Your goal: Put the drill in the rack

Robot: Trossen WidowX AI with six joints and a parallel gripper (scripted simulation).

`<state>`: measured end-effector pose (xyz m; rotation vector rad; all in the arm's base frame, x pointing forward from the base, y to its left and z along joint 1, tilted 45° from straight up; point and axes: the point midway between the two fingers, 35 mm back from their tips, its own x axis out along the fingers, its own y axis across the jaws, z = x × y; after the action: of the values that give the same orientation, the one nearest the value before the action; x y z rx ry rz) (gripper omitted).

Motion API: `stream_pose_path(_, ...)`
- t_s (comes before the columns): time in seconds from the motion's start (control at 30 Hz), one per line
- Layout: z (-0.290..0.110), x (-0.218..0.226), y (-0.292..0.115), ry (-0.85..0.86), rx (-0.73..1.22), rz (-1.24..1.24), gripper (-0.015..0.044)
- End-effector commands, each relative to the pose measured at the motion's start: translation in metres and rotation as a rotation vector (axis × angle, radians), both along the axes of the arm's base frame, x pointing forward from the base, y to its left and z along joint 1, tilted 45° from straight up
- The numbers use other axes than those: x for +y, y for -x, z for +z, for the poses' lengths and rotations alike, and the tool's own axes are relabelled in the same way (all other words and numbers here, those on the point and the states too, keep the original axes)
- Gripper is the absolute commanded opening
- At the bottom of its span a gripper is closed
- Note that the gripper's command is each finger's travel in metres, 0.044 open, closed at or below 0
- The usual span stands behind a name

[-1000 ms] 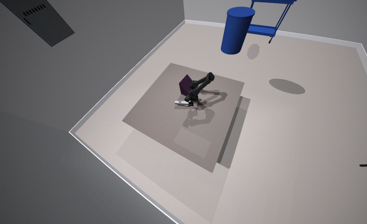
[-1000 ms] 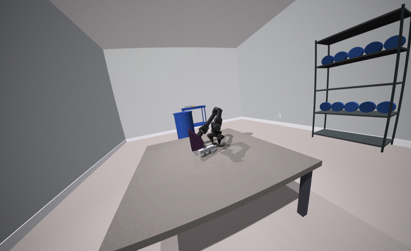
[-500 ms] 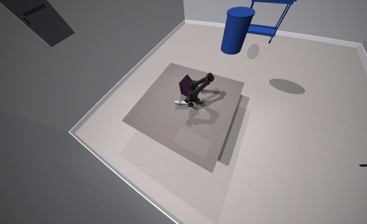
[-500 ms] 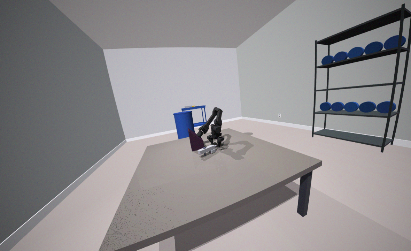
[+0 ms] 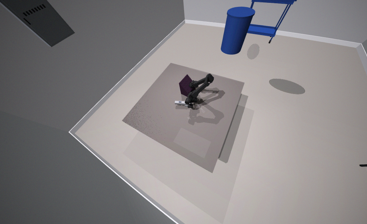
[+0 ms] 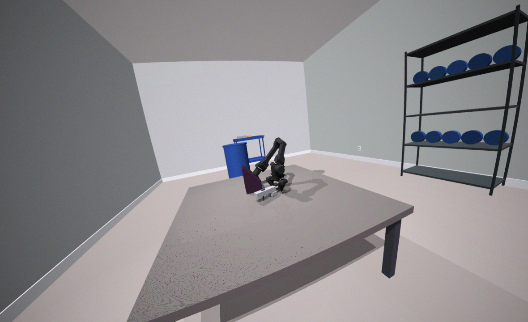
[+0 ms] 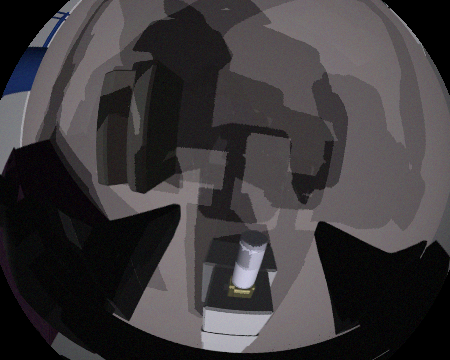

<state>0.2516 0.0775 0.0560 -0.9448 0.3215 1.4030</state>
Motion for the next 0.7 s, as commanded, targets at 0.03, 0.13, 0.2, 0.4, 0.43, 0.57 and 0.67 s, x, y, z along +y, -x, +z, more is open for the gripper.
stream_pose_path(0.03, -0.0072, 0.0033, -0.0012, 0.002, 0.004, -0.003, 0.044)
stream_pose_path(0.13, -0.0042, 0.0029, -0.0006, -0.002, 0.001, 0.001, 0.0414)
stream_pose_path(0.2, -0.0042, 0.0029, -0.0006, -0.002, 0.001, 0.001, 0.0361)
stream_pose_path(0.4, -0.0042, 0.0029, -0.0006, -0.002, 0.001, 0.001, 0.0204)
stream_pose_path(0.43, -0.0042, 0.0029, -0.0006, -0.002, 0.001, 0.001, 0.0177)
stream_pose_path(0.57, -0.0042, 0.0029, -0.0006, -0.002, 0.001, 0.001, 0.0072)
stream_pose_path(0.67, -0.0042, 0.0029, -0.0006, -0.002, 0.001, 0.001, 0.0013)
